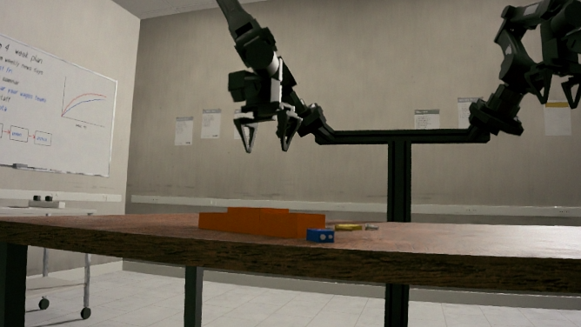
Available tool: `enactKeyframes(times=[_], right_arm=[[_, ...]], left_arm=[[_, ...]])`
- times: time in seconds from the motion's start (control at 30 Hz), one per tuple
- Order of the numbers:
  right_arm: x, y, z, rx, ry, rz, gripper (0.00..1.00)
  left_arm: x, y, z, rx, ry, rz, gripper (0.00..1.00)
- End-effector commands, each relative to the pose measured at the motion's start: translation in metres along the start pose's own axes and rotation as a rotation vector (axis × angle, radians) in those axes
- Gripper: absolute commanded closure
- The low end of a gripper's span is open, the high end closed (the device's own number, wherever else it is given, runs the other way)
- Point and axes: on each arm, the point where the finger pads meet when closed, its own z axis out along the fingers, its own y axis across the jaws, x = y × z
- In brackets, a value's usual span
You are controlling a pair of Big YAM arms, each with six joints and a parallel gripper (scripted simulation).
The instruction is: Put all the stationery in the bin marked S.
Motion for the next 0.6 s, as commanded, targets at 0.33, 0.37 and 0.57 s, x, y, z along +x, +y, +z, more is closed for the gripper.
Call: enactKeyframes(times=[0.33,0.37,0.57], right_arm=[[-0.082,0.027,0.064,-0.008,-0.030,0.079,0.00],[-0.088,0.028,0.070,-0.008,-0.030,0.079,0.00],[-0.110,0.039,0.088,-0.010,-0.033,0.073,0.00]], left_arm=[[0.006,0.000,0.003,-0.005,0.012,0.009,0.00],[0.006,0.000,0.003,-0.005,0.012,0.009,0.00],[0.006,0.000,0.003,-0.005,0.012,0.009,0.00]])
